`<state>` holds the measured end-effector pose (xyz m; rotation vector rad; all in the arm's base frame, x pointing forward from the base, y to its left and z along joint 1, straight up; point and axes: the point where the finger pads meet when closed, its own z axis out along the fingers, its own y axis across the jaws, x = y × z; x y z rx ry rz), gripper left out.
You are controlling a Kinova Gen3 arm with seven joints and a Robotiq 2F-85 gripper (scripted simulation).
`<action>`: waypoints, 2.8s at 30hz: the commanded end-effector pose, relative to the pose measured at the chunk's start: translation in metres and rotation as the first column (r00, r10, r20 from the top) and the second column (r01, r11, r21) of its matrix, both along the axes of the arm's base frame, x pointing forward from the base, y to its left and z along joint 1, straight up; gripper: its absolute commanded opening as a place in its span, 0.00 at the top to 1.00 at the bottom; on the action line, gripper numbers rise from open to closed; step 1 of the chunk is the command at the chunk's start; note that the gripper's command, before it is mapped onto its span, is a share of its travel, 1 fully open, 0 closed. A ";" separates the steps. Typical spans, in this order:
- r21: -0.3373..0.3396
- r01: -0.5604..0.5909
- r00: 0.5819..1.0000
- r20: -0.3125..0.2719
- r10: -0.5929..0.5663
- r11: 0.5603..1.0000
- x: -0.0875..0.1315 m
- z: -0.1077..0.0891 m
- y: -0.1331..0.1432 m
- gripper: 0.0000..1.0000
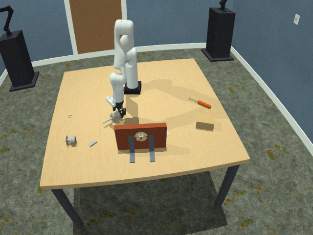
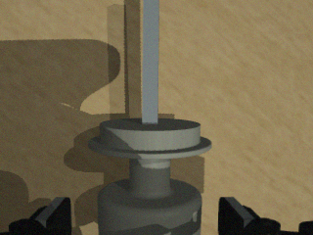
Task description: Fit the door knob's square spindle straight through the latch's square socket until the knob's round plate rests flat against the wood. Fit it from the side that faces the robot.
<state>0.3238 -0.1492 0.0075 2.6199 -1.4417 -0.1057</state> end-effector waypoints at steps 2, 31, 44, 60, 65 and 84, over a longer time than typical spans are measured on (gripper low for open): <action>0.001 0.002 1.000 -0.010 -0.002 1.000 -0.004 -0.008 -0.001 0.10; 0.001 0.002 1.000 -0.010 -0.002 1.000 -0.004 -0.008 -0.001 0.37; 0.001 0.002 1.000 -0.010 -0.002 1.000 -0.004 -0.008 -0.001 0.37; 0.001 0.002 1.000 -0.010 -0.002 1.000 -0.004 0.001 -0.001 0.37; 0.001 0.002 1.000 -0.010 -0.002 1.000 -0.004 0.015 -0.001 0.37; 0.001 0.002 1.000 -0.010 -0.002 1.000 -0.004 0.032 -0.001 0.37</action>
